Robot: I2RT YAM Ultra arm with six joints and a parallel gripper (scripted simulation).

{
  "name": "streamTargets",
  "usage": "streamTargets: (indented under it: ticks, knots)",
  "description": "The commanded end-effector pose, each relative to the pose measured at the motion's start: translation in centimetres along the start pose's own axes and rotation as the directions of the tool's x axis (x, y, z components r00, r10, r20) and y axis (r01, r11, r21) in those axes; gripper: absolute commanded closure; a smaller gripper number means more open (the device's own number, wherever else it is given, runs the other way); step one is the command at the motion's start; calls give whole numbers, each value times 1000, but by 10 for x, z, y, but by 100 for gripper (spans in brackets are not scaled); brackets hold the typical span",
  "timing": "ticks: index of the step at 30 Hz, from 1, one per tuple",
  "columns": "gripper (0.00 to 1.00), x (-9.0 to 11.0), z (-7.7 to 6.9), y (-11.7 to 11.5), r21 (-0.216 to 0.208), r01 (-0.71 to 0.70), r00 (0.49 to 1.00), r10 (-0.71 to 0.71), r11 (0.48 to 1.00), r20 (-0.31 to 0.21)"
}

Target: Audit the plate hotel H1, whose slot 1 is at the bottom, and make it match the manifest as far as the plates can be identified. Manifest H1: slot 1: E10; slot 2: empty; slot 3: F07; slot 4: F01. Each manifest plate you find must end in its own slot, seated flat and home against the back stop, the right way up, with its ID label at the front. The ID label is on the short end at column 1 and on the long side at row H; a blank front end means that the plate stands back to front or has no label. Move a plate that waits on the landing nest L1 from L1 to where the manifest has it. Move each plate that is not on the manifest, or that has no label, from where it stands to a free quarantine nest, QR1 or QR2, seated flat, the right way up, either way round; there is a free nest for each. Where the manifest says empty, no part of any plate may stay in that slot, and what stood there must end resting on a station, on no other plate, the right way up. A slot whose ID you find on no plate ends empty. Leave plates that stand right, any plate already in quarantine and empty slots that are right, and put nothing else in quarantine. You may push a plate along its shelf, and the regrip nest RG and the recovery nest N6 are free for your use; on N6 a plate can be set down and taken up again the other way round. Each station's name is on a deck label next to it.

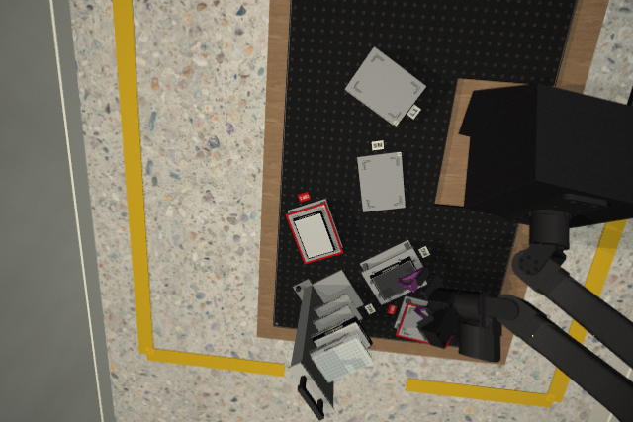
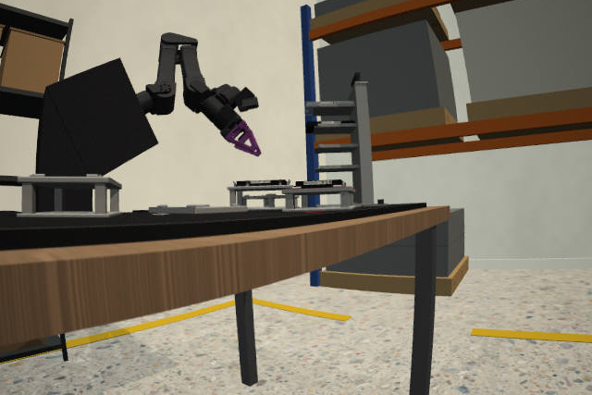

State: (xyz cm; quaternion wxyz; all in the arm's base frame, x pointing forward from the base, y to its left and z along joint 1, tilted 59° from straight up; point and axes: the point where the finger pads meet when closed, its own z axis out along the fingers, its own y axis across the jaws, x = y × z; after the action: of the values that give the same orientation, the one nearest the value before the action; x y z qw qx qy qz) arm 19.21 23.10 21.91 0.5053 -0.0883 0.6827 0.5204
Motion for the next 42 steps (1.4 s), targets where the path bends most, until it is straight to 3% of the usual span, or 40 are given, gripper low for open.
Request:
streamTargets:
  ticks: [1,20,33,42]
  knots:
    - [0,-4,0,0,4,2,1000,-2,1000,16]
    - [0,-4,0,0,4,2,1000,-2,1000,16]
    - [0,22,26,-1,5,1,1000,-1,1000,16]
    - [0,23,27,-1,5,1,1000,-1,1000,16]
